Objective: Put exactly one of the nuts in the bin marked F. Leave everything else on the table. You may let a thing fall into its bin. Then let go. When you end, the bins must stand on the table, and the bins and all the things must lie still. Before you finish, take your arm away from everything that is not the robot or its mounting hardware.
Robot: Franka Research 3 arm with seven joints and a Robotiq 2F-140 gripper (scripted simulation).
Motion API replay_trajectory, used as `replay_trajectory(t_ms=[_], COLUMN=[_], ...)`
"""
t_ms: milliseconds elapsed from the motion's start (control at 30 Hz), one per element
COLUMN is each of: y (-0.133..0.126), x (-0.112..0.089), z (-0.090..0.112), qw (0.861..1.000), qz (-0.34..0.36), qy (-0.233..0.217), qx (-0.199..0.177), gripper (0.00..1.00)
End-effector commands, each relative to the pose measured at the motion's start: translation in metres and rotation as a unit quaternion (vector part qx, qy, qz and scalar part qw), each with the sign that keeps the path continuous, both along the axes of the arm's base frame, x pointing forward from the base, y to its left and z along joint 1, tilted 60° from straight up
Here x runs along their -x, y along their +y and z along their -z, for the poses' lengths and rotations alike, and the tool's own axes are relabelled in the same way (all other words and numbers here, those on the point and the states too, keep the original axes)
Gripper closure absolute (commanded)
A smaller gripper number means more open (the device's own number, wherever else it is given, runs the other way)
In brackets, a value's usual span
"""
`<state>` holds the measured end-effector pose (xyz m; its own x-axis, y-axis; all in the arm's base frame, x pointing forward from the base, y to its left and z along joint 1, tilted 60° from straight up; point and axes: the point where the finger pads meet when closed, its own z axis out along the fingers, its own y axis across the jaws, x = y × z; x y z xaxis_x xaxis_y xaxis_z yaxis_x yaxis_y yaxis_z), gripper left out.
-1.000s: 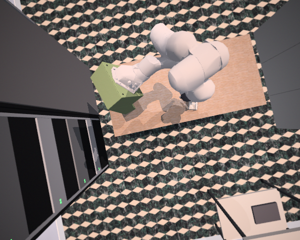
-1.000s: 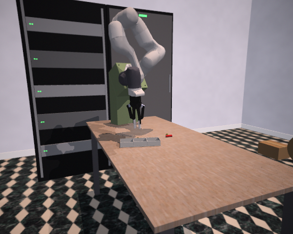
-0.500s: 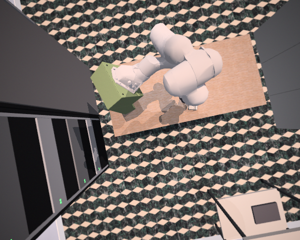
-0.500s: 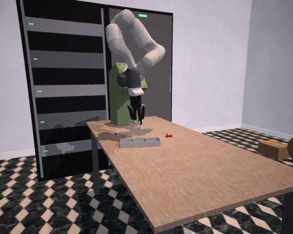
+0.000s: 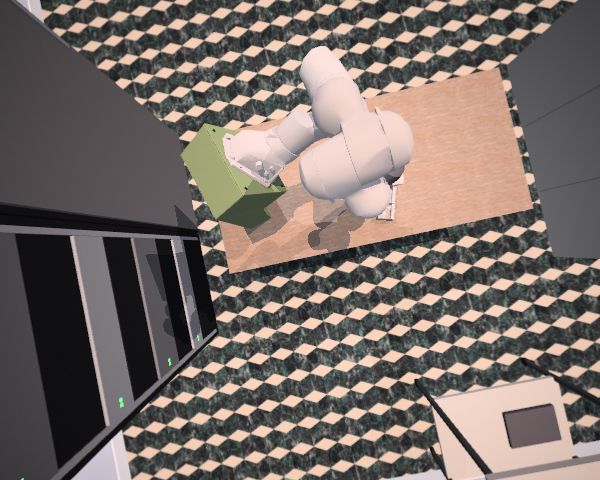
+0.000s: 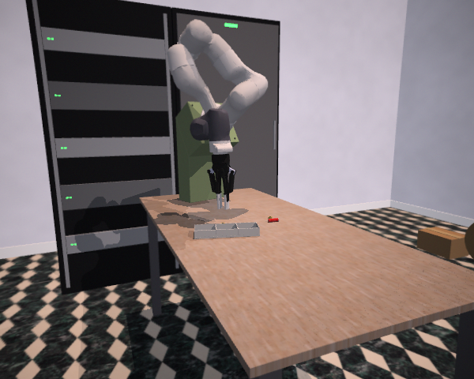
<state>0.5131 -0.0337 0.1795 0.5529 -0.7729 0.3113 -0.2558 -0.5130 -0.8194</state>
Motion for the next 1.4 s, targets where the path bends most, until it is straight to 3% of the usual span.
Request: replay_trajectory(t_ms=[0,1133,1367], y=[-0.002,0.001,0.007], x=[0.002,0.000,-0.016], z=[0.009,0.004,0.015], qw=[0.999,0.999,0.999], qz=[0.026,0.026,0.026], qy=[0.019,0.019,0.019], qx=[-0.014,-0.014,-0.014], gripper=[0.81,0.81,0.81])
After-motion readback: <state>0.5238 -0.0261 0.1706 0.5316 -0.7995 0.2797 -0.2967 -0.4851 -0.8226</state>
